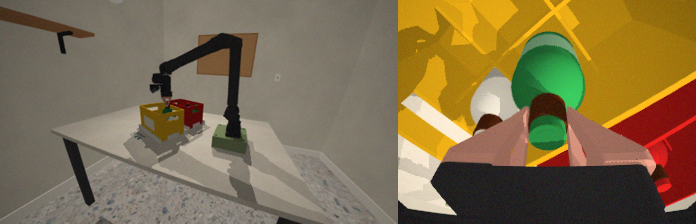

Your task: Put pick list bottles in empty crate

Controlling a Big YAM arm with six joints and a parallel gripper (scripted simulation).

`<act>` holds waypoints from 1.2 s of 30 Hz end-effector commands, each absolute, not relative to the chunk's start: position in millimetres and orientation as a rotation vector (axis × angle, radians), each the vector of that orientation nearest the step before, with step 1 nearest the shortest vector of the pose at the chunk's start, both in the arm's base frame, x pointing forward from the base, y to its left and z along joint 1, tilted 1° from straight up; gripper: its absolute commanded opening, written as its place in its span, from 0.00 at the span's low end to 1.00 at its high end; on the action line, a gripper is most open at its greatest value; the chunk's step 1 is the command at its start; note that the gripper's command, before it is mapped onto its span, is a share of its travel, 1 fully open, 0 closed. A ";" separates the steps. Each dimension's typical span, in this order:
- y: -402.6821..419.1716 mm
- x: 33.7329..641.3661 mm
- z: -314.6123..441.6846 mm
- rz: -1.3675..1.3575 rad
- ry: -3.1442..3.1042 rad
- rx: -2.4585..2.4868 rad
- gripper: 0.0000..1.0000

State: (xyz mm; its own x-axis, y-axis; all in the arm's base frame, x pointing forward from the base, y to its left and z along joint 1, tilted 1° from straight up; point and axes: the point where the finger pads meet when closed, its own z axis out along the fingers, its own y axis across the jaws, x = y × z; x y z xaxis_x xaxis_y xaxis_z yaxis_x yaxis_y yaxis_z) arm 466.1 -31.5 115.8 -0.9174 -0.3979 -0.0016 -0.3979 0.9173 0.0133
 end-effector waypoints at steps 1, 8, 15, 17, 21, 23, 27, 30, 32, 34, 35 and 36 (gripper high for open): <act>-29.3 475.0 135.6 0.005 -3.137 0.638 0.00; -30.7 488.5 151.7 0.020 -3.170 0.645 0.00; -31.3 490.1 150.6 0.022 -3.174 0.646 0.00; -31.7 491.0 150.3 0.024 -3.177 0.647 0.00; -32.2 490.5 148.6 0.023 -3.175 0.646 0.00; -32.2 490.5 148.6 0.023 -3.175 0.646 0.00; -32.6 487.5 144.2 0.020 -3.167 0.644 0.00; -32.8 483.8 140.1 0.015 -3.157 0.642 0.00; -32.9 480.0 136.0 0.011 -3.147 0.640 0.00; -33.0 476.7 132.0 0.008 -3.140 0.638 0.00; -33.0 475.0 130.0 0.006 -3.136 0.638 0.00; -33.0 472.9 127.9 0.004 -3.131 0.637 0.00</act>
